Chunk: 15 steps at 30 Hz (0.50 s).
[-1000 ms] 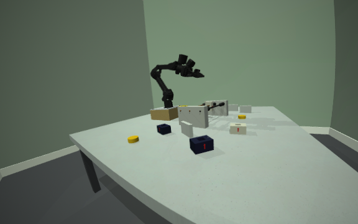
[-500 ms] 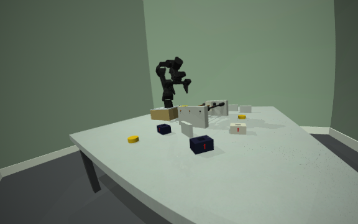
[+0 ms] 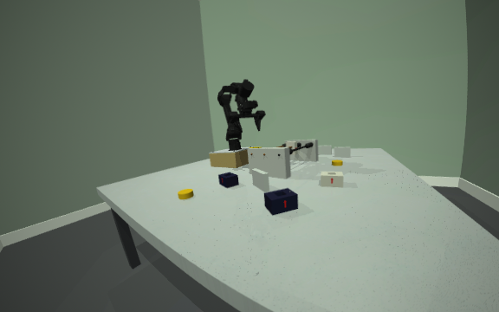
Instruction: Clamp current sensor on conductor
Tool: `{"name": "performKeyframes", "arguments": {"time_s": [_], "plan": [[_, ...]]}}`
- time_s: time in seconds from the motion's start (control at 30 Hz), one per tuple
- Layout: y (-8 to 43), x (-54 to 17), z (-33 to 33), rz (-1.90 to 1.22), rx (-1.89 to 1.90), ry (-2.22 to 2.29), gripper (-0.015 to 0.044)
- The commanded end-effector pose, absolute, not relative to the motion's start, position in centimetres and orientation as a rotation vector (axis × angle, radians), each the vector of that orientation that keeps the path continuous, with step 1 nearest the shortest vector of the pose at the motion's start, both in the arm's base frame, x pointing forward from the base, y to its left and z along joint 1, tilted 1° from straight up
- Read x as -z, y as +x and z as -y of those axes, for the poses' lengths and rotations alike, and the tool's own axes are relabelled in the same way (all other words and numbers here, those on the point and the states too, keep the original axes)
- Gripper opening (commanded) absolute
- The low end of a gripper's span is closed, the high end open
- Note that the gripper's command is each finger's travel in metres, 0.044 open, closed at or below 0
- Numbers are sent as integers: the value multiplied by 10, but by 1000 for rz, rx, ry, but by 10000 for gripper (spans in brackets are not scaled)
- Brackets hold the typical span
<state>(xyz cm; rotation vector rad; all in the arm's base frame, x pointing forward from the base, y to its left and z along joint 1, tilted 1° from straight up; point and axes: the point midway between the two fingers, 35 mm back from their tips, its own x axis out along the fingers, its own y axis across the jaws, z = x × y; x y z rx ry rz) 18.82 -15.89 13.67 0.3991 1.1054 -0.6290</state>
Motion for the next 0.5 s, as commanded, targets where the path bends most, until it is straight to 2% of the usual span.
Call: {"name": "performKeyframes", "arguments": {"time_s": [0.0,0.13,0.33,0.47], "plan": [[188,-136,159,-1112,632,402,440],[188,-136,159,-1112,632,402,440],[212,-104,111,-1186,448,306,282],[222,-77,64,-1248,289,209,280]]}}
